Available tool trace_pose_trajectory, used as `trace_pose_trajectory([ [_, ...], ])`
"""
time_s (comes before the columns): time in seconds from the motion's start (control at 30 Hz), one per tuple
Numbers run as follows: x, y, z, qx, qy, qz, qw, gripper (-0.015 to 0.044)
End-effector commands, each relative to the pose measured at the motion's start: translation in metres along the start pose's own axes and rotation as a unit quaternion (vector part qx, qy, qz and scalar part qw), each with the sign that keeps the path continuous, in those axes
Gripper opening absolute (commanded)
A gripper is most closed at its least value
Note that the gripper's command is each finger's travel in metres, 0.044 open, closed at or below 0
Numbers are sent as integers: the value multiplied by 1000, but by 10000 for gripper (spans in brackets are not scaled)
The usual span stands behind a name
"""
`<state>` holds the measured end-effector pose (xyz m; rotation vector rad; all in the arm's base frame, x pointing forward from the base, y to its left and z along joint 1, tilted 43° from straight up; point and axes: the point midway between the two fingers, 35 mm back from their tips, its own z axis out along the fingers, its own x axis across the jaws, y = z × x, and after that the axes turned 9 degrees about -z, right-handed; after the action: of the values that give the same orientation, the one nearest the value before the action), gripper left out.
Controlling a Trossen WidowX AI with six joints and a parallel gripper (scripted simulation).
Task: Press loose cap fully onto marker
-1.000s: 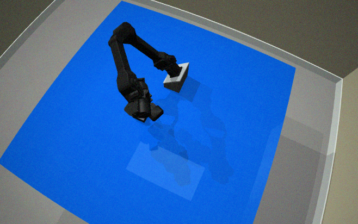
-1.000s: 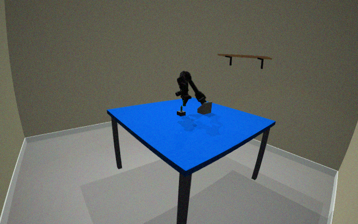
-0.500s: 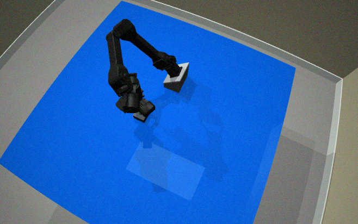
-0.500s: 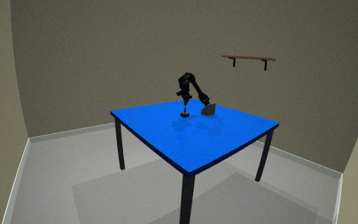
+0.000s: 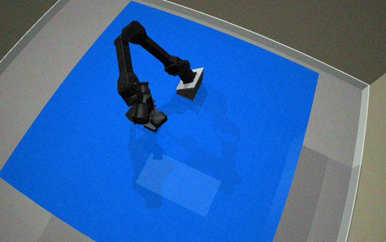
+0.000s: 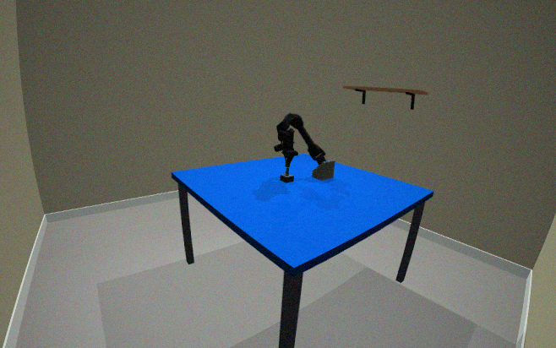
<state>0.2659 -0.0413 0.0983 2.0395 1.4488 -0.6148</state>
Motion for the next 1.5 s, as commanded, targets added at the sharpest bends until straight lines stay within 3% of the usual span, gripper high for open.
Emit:
trace_pose_trajectory([
  [0.0,0,-1,7,0,-2,-4,1000,0],
  [1.0,-2,-2,39,0,-4,-3,1000,0],
  [1.47,-2,-2,39,1,-2,-1,1000,368],
])
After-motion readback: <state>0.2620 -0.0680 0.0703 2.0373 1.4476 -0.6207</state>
